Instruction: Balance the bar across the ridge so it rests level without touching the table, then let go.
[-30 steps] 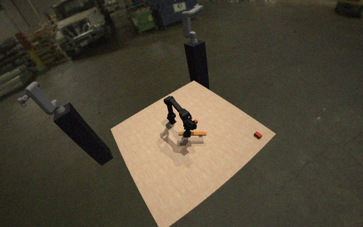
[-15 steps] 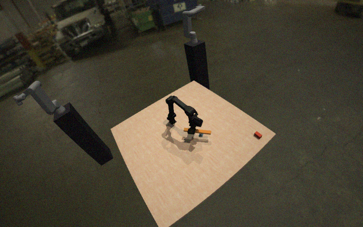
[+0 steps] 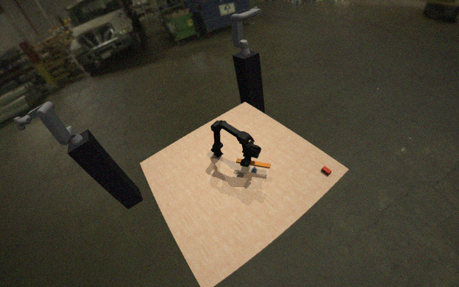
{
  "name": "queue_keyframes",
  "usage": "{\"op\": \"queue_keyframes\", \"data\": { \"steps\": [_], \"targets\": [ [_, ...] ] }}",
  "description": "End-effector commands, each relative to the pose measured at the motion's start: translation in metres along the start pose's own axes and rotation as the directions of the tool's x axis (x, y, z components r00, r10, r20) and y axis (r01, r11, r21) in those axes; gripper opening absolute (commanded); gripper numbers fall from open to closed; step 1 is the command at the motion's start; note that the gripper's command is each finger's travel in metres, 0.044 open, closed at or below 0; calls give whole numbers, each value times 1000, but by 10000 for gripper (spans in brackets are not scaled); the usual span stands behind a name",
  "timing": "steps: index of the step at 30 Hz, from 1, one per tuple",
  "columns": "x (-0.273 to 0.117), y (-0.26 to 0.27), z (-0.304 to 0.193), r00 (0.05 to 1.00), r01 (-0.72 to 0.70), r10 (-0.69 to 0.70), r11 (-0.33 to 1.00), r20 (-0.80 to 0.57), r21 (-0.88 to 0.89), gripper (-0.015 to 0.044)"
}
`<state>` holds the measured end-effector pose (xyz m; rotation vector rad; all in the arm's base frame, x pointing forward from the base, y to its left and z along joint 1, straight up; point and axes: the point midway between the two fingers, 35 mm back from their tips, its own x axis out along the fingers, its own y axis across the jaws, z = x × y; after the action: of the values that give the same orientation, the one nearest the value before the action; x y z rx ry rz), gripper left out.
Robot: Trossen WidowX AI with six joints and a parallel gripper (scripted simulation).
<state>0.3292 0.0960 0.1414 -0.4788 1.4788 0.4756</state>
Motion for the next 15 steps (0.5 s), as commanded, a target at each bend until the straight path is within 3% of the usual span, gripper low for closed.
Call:
{"op": "queue_keyframes", "data": {
  "steps": [1,15],
  "targets": [
    [6,2,0,1000,-3,3,1000,-4,5,0],
    [28,3,0,1000,-3,3,1000,-4,6,0]
  ]
}}
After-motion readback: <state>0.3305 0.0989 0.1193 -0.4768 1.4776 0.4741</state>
